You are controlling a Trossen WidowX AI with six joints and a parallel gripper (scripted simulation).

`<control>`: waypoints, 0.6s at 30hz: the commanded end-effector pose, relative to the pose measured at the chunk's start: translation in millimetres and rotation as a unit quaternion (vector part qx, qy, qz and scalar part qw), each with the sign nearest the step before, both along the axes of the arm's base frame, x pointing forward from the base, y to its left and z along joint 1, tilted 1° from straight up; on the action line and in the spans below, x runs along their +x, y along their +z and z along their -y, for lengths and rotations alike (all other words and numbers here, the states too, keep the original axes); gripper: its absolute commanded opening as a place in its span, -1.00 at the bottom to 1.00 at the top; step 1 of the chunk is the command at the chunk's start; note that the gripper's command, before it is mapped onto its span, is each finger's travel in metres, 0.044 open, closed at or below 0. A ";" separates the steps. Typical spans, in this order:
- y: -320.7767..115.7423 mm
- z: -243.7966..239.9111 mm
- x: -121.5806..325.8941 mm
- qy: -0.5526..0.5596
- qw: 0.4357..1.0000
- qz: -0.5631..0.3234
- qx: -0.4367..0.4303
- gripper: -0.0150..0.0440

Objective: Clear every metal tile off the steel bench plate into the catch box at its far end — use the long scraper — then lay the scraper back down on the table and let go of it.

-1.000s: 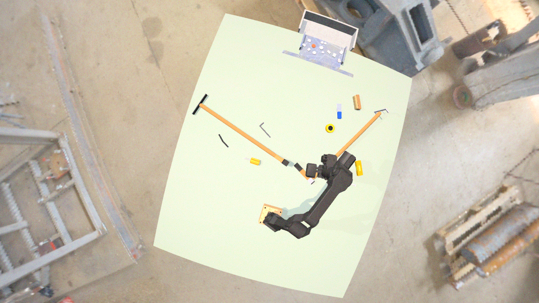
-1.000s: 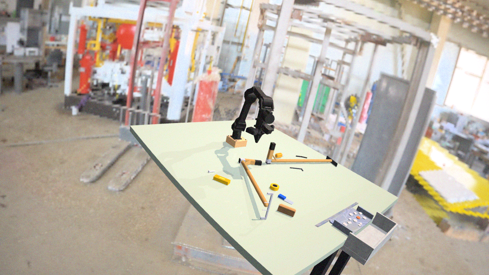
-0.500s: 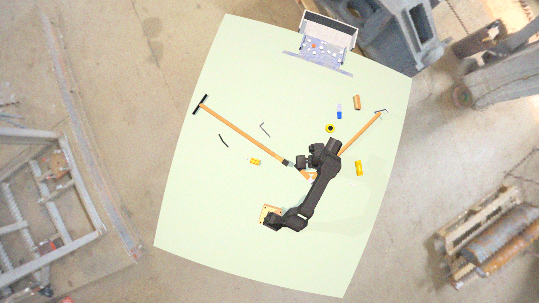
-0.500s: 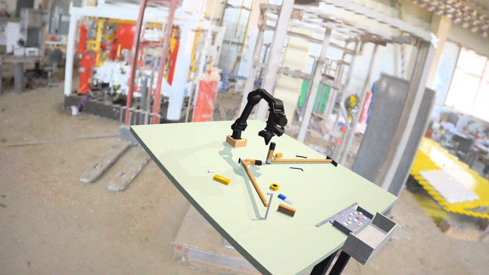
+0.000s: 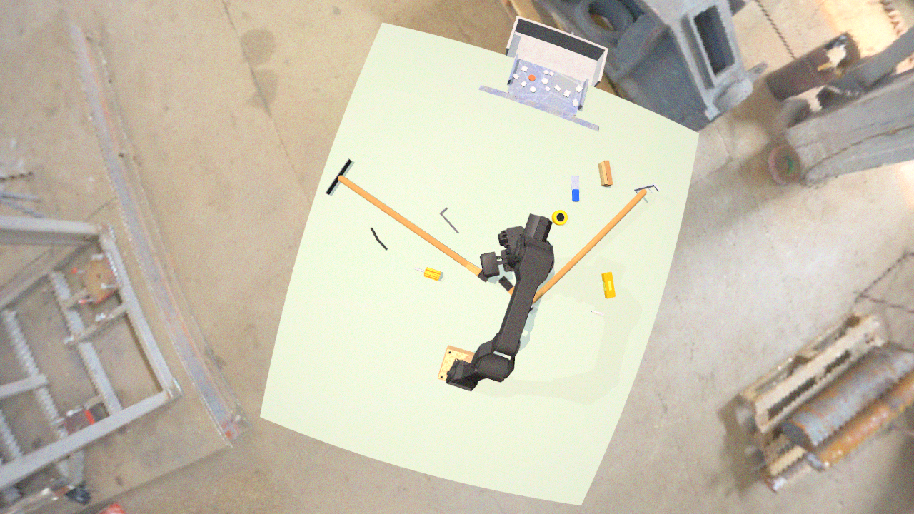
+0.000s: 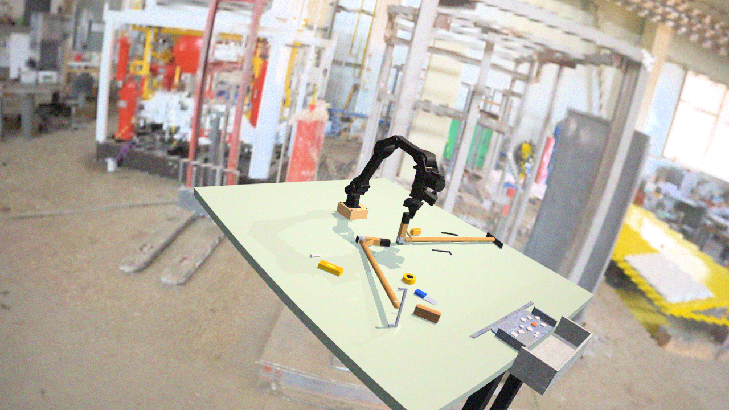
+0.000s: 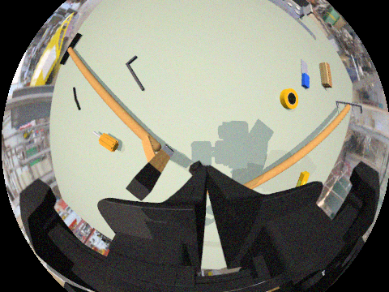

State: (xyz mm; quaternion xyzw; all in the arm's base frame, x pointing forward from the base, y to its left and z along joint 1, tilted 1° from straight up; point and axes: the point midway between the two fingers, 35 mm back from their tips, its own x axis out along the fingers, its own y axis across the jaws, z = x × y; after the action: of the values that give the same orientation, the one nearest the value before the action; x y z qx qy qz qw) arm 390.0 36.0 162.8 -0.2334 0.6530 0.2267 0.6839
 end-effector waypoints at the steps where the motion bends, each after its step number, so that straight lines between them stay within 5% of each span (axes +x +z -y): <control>1: -1.5 -13.9 1.8 0.020 1.000 0.000 -0.003 -0.49; 18: -9.6 -92.7 -1.1 0.117 0.993 0.000 -0.006 -0.49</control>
State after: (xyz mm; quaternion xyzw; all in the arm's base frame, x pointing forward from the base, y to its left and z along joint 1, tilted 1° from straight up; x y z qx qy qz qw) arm 389.5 118.9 154.4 -0.3007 0.6263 0.2943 0.6563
